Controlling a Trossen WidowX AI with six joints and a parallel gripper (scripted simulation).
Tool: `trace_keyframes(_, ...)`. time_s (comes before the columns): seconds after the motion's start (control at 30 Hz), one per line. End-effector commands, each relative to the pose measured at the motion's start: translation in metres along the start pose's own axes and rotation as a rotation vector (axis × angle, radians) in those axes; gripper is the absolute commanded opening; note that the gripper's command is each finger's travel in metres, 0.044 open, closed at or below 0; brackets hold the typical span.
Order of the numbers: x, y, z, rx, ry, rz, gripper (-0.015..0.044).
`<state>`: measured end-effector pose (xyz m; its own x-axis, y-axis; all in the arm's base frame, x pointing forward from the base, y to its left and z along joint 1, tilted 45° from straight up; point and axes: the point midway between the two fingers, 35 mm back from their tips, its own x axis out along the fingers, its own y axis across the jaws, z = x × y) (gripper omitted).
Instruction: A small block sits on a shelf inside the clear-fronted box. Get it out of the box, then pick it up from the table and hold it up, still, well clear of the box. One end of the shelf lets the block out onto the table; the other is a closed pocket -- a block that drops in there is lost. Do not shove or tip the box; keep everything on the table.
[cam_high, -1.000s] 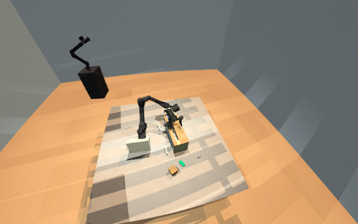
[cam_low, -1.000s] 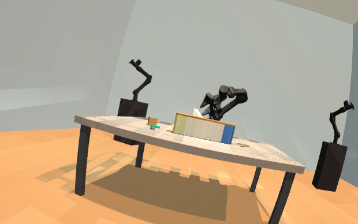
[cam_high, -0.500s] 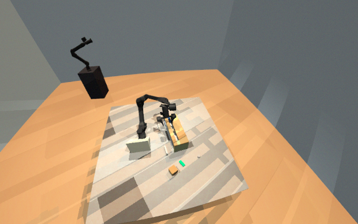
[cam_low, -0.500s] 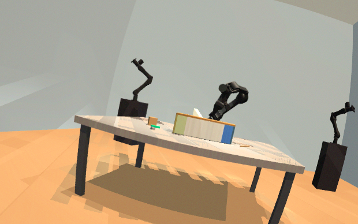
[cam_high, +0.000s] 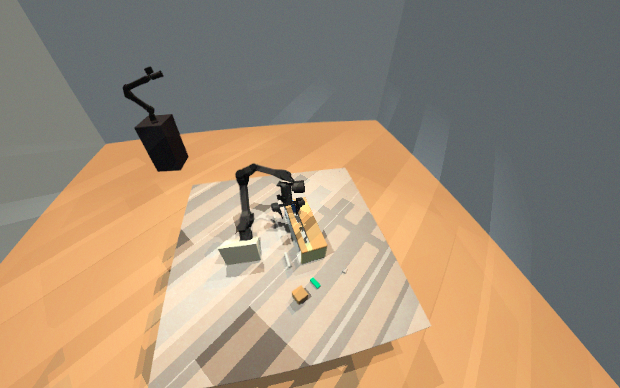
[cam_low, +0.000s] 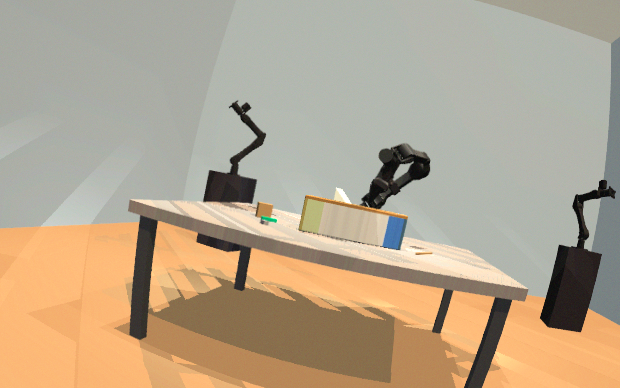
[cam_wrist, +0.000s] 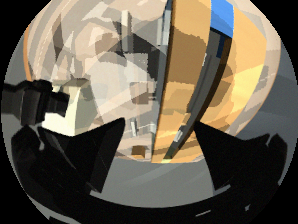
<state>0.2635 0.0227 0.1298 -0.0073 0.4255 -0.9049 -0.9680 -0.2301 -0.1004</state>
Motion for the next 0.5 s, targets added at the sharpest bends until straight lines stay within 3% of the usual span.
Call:
trace_keyframes(0.0,0.006,0.0,0.002,0.005,-0.003,-0.002,0.04)
trace_keyframes(0.47,0.029,-0.001,0.008,0.004,-0.003,-0.003,0.04)
